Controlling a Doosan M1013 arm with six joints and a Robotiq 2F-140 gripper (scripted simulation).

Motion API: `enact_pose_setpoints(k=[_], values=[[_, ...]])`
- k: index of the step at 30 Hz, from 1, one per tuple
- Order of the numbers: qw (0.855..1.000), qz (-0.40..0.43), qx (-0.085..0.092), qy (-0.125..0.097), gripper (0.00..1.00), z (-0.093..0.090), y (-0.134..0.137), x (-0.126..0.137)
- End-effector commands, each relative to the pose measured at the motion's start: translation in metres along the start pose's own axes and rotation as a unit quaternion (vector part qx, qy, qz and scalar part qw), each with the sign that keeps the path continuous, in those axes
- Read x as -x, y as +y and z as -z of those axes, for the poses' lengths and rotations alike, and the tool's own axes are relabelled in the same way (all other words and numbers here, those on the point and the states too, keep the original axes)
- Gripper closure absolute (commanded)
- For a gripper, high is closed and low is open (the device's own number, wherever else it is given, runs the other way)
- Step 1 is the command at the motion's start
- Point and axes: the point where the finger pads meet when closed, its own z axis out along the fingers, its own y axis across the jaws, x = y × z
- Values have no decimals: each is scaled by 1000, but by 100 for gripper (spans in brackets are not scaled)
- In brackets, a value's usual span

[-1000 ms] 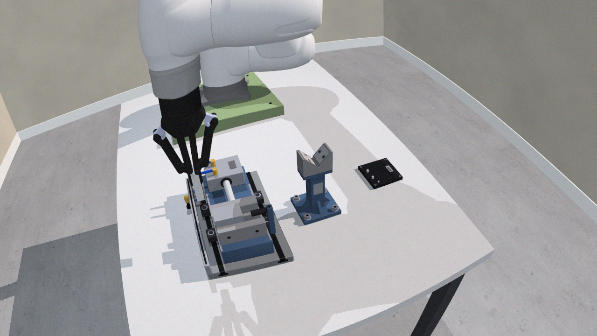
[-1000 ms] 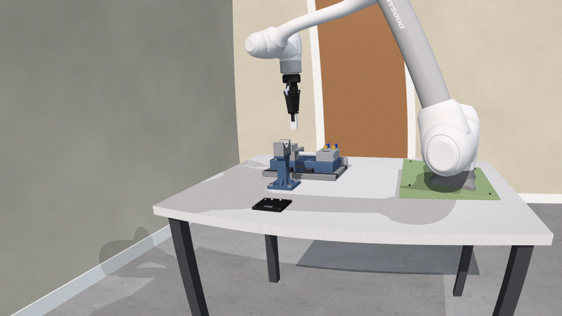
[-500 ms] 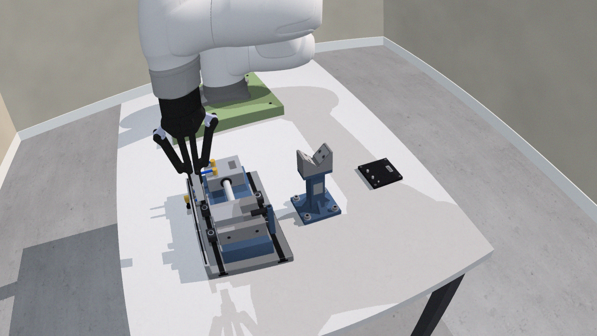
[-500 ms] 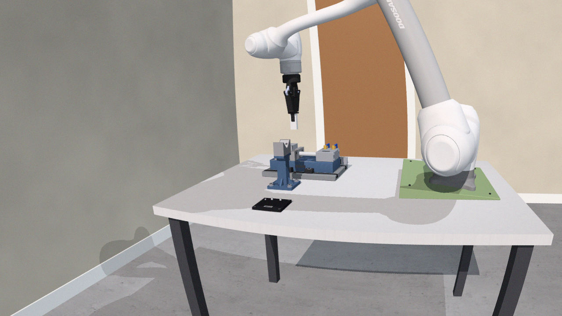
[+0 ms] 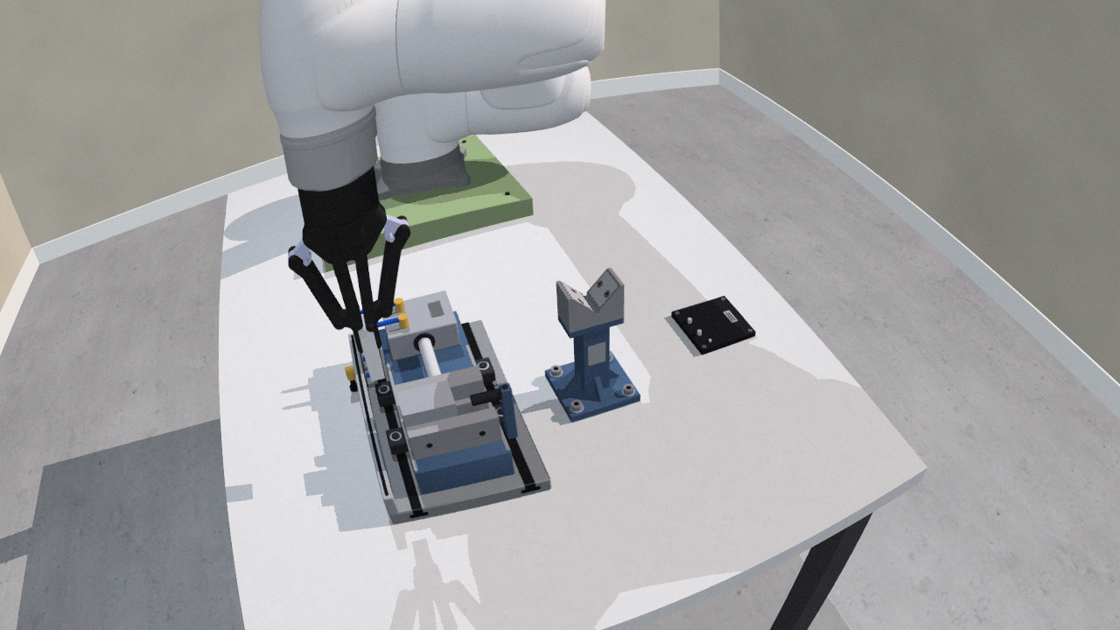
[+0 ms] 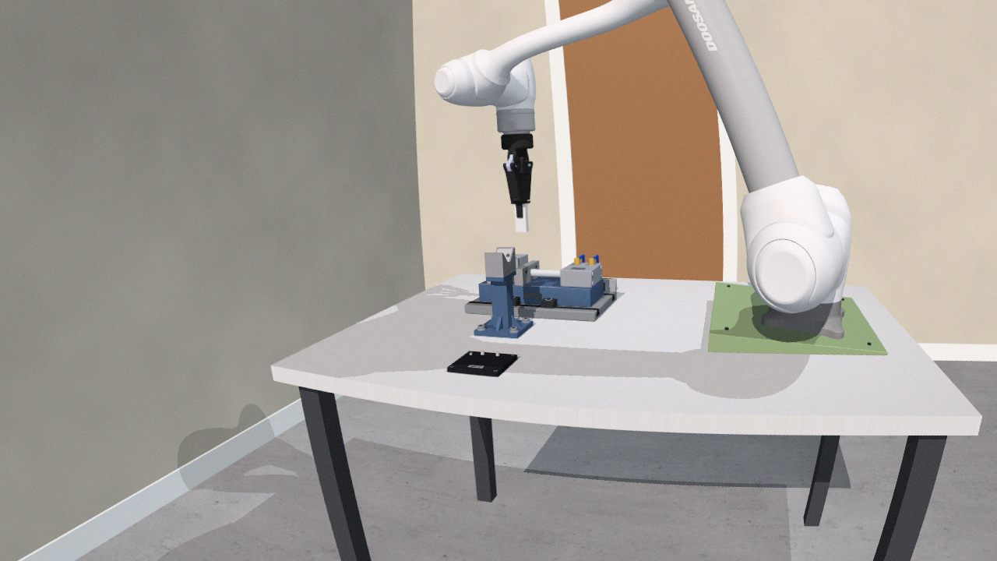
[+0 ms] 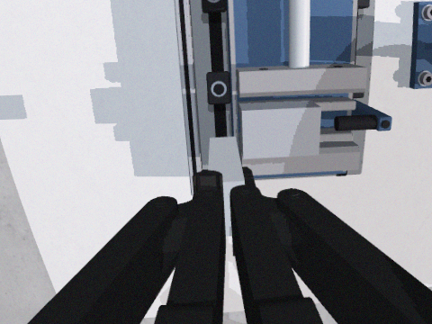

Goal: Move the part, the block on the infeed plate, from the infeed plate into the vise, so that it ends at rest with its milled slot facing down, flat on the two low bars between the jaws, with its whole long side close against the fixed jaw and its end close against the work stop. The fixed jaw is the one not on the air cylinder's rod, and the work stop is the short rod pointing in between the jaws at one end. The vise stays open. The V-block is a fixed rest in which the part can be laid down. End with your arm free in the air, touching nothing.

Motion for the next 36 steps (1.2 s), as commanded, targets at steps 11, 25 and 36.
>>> enact_pose_setpoints(k=[11,25,36], values=[[1000,0,0,0,100,-14,0,0],[1000,0,0,0,100,-33,0,1],[1000,0,0,0,100,-45,0,1]])
